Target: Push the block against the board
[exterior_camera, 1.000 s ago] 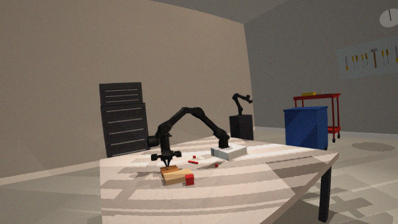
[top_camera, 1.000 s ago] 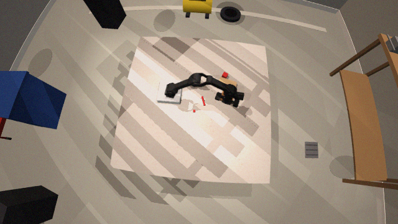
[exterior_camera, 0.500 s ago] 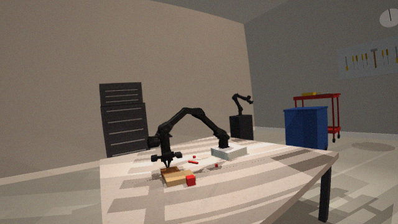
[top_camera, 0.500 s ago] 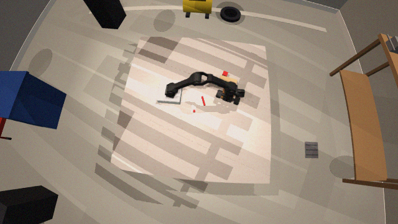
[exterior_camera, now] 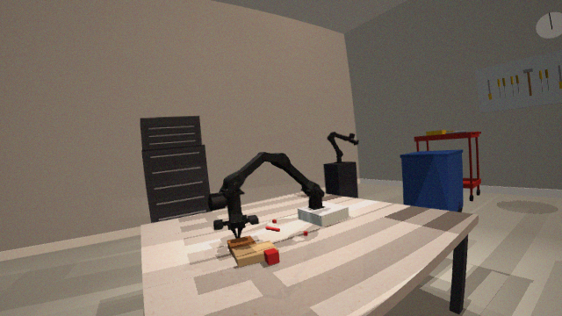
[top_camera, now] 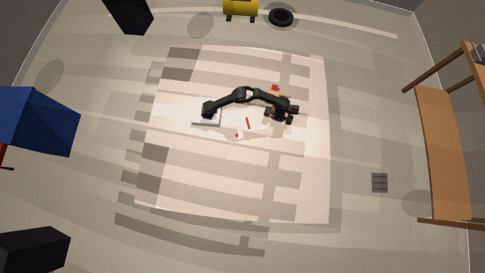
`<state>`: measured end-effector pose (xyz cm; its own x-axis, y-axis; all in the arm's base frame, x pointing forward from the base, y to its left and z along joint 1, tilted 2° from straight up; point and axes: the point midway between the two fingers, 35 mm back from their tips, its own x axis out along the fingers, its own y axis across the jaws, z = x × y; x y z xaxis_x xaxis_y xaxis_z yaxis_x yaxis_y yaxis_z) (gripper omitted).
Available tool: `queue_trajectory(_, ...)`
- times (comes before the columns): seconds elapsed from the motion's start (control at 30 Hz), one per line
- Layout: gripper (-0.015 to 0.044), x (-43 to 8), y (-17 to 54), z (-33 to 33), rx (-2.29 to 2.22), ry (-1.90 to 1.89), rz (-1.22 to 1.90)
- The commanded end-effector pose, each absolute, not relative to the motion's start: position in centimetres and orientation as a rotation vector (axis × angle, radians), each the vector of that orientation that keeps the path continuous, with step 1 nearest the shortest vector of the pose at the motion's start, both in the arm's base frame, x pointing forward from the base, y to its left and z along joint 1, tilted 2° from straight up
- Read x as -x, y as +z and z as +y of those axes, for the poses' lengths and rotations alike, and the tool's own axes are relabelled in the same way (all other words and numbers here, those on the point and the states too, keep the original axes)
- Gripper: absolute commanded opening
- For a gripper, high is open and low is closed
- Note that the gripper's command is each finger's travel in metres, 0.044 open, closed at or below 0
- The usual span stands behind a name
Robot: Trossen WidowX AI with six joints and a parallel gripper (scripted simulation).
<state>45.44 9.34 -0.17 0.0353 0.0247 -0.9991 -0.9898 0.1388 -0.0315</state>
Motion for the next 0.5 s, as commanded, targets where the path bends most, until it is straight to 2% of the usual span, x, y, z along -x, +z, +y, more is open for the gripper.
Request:
queue_trajectory(0.0,0.0,-45.24,-0.54,10.57,1.098,1.111,1.228)
queue_trajectory(0.47,0.0,-45.24,-0.54,10.4,1.098,1.111,1.228)
